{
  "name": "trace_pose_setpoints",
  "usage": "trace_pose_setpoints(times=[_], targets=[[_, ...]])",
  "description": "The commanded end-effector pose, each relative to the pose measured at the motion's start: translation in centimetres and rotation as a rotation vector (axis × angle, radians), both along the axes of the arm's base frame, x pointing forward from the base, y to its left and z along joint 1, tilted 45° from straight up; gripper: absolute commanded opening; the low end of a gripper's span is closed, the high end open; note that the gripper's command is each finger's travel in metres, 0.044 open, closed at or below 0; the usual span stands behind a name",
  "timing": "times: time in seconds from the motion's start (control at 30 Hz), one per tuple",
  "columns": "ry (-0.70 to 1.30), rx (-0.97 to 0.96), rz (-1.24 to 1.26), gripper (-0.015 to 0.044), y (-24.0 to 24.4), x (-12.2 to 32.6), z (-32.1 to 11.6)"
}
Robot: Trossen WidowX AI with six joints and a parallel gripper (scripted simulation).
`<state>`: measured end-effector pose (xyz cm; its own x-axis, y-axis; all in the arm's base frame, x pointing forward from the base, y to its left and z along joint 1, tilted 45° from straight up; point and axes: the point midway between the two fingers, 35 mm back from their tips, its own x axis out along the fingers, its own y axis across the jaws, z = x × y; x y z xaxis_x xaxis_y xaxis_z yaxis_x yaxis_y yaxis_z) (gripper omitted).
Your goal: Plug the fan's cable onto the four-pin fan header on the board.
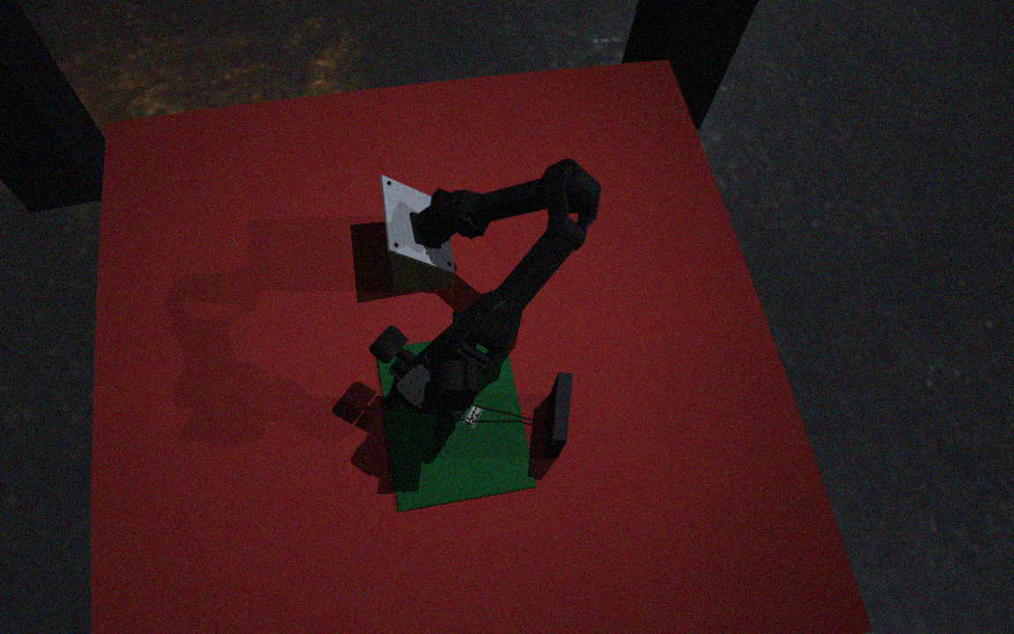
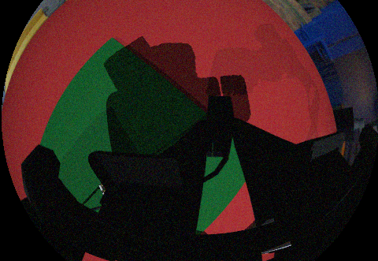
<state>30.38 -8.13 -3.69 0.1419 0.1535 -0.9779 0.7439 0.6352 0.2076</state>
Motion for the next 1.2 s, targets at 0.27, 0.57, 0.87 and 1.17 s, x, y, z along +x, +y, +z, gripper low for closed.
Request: trace_pose_setpoints(times=[0.27, 0.57, 0.87, 1.17], targets=[[-0.066, -0.126, -0.053, 0.0000, 0.17, -0.03, -0.22], [-0.129, -0.204, -0.093, 0.0000, 0.37, 0.03, -0.09], [-0.199, -0.272, -0.139, 0.0000, 0.57, 0.04, 0.24], [-0.276, -0.330, -0.190, 0.0000, 0.79, -0.03, 0.74]])
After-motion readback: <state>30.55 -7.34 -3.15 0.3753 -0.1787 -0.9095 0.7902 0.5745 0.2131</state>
